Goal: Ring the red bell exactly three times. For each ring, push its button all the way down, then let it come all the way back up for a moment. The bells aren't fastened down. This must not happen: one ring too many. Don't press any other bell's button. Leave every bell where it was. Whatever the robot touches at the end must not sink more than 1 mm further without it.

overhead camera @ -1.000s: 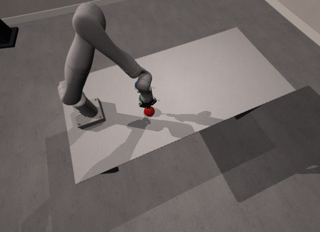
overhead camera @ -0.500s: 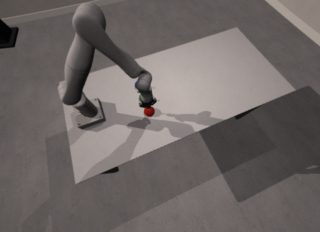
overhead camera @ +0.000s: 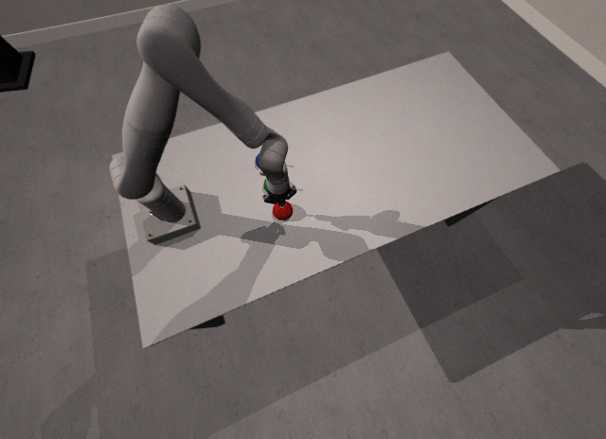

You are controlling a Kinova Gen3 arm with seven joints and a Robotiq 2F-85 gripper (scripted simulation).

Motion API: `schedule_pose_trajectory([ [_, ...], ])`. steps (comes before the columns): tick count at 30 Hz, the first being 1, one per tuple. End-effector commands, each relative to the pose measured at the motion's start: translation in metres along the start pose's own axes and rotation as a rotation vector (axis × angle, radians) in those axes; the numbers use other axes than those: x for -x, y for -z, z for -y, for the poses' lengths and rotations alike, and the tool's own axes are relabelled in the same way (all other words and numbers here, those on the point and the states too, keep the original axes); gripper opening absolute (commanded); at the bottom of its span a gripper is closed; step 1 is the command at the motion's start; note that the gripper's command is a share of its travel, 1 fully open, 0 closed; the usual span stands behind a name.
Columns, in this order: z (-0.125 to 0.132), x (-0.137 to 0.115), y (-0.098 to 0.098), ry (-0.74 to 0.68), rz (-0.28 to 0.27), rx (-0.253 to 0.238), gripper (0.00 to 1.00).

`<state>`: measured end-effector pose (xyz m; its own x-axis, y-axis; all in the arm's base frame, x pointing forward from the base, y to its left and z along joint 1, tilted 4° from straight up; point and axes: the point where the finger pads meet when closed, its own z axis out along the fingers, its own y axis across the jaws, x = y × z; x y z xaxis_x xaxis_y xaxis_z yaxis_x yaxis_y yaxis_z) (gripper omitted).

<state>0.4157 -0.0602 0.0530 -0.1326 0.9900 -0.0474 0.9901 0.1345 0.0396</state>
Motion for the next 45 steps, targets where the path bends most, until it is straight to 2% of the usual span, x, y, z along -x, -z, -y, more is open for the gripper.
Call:
schedule_pose_trajectory([
  [1, -0.001, 0.002, -0.001, 0.005, 0.003, 0.004, 0.0],
  [15, 0.0, 0.002, -0.011, 0.004, 0.004, 0.004, 0.0],
  [45, 0.0, 0.001, -0.011, 0.006, 0.002, 0.001, 0.0],
])
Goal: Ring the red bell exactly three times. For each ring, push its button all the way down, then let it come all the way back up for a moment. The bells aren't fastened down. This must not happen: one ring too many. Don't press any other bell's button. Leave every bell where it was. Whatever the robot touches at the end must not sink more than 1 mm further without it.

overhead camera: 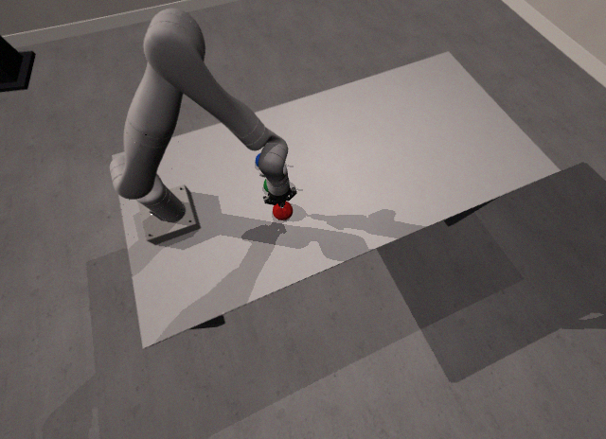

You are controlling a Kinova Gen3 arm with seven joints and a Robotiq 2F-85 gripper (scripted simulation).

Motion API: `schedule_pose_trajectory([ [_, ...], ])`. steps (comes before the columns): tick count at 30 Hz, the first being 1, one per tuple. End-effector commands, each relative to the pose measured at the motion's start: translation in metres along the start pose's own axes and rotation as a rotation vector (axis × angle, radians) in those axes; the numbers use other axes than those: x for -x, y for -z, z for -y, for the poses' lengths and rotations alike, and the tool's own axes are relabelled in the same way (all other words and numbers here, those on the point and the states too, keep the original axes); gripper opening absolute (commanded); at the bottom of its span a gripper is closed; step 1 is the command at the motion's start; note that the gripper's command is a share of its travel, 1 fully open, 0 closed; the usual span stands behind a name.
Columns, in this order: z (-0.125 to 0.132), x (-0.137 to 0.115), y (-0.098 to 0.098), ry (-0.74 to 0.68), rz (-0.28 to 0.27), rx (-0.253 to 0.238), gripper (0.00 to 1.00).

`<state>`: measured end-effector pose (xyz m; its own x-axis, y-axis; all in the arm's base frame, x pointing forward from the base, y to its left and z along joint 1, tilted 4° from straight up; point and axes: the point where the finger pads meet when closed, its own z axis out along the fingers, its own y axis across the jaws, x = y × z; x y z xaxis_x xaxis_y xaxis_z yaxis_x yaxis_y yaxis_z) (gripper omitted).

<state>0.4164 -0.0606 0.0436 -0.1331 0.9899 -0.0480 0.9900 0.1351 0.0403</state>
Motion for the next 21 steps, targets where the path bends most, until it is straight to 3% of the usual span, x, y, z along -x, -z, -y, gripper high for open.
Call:
schedule_pose_trajectory([
  [1, 0.0004, 0.0006, -0.002, 0.006, 0.002, 0.0, 0.0],
  [21, 0.0002, 0.0008, -0.0059, 0.006, 0.002, 0.001, 0.0],
])
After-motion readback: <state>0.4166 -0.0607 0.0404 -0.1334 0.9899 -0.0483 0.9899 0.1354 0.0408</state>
